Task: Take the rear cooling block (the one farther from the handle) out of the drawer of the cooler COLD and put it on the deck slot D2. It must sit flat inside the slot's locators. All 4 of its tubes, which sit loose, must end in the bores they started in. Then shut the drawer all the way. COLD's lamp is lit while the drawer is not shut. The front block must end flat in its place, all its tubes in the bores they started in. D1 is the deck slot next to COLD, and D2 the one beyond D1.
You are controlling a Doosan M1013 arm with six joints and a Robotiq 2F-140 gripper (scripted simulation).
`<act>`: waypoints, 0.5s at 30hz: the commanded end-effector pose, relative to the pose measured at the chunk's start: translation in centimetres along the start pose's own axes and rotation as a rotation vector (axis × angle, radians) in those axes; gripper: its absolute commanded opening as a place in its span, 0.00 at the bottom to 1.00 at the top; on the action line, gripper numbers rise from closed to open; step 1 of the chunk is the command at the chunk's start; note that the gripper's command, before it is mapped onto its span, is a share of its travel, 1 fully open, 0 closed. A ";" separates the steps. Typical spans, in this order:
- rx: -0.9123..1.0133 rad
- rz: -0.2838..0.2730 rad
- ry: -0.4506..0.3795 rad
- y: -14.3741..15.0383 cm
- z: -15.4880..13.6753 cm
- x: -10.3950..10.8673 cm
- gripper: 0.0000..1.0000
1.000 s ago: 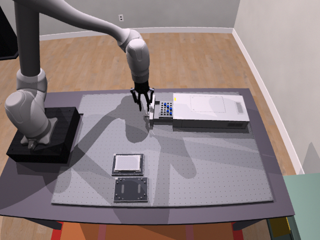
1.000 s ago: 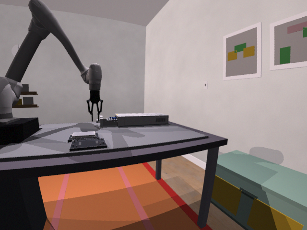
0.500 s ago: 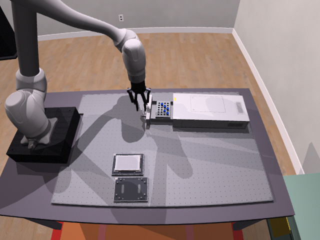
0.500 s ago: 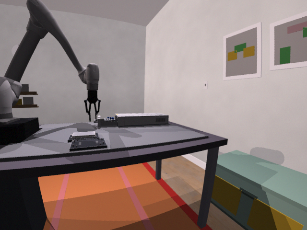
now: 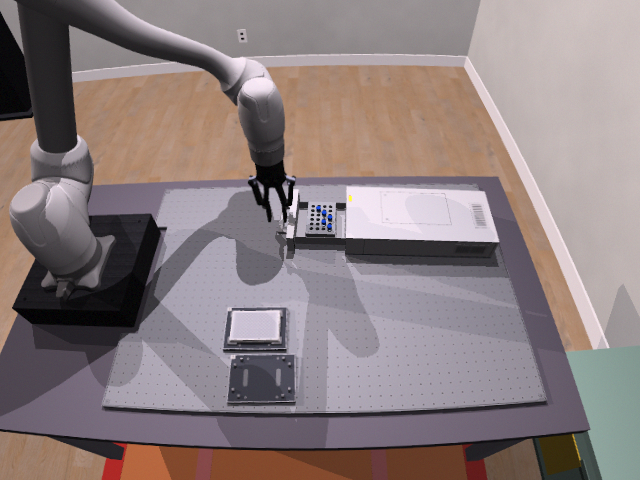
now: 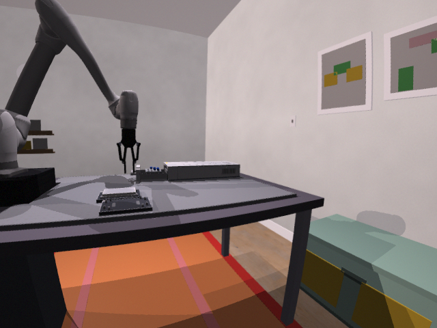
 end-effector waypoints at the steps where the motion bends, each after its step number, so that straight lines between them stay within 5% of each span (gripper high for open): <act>1: 0.000 -0.001 0.001 -0.4 0.0 0.1 0.34; 15: 0.000 -0.001 0.001 -2.0 0.1 0.1 0.34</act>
Point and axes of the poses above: the point where the finger pads meet when closed, its own x axis back along the fingers, its own y axis across the jaws, z = x × y, the point moved 2 cm from there along x, back along the fingers, and after that the axes turned 2 degrees about x, right-handed, at the moved point
